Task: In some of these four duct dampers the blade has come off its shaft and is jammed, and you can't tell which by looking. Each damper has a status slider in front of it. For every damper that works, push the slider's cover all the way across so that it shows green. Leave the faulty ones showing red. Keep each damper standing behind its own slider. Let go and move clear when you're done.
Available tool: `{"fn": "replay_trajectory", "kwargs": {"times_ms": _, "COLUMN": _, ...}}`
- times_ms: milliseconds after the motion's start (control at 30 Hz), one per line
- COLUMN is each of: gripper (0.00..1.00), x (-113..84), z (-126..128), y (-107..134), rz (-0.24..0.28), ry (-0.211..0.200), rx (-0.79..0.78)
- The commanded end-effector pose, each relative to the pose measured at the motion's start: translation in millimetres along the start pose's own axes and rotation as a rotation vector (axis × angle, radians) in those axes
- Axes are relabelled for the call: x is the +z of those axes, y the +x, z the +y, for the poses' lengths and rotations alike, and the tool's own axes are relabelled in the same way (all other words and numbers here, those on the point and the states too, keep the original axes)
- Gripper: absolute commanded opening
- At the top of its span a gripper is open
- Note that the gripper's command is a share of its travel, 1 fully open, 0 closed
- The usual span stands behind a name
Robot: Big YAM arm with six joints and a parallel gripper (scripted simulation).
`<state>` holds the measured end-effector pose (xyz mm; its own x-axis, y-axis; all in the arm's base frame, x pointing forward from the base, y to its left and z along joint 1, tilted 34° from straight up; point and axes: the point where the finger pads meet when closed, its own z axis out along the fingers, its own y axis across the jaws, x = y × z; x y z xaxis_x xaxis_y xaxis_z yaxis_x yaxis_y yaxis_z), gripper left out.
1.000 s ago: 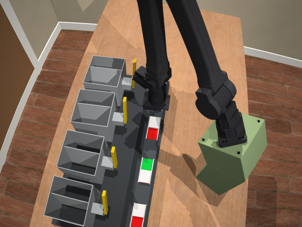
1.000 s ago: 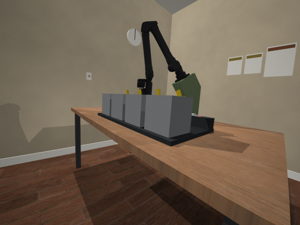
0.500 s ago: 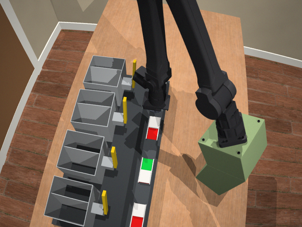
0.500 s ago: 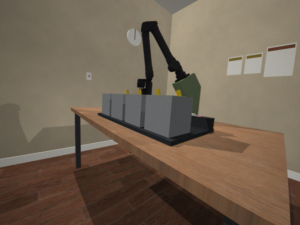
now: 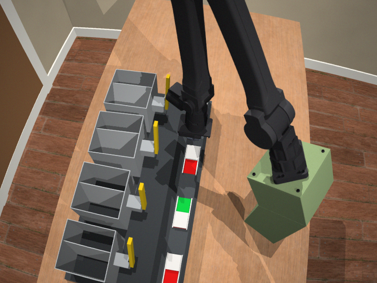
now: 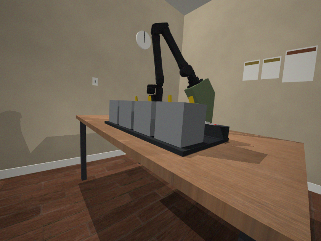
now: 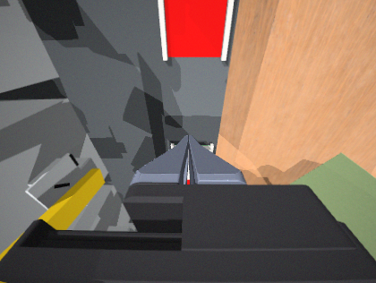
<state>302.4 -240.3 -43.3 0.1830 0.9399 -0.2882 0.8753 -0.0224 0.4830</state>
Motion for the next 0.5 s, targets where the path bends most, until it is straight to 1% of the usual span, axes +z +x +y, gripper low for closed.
{"fn": "replay_trajectory", "kwargs": {"times_ms": 0, "gripper": 0.00, "x": 2.7, "z": -11.8, "y": 9.5, "rz": 0.011, "ry": 0.018, "rx": 0.003}}
{"fn": "replay_trajectory", "kwargs": {"times_ms": 300, "gripper": 0.00, "x": 4.5, "z": -11.9, "y": 9.7, "rz": 0.011, "ry": 0.018, "rx": 0.003}}
{"fn": "replay_trajectory", "kwargs": {"times_ms": 467, "gripper": 0.00, "x": 8.7, "z": -5.8, "y": 6.1, "rz": 0.005, "ry": 0.008, "rx": 0.003}}
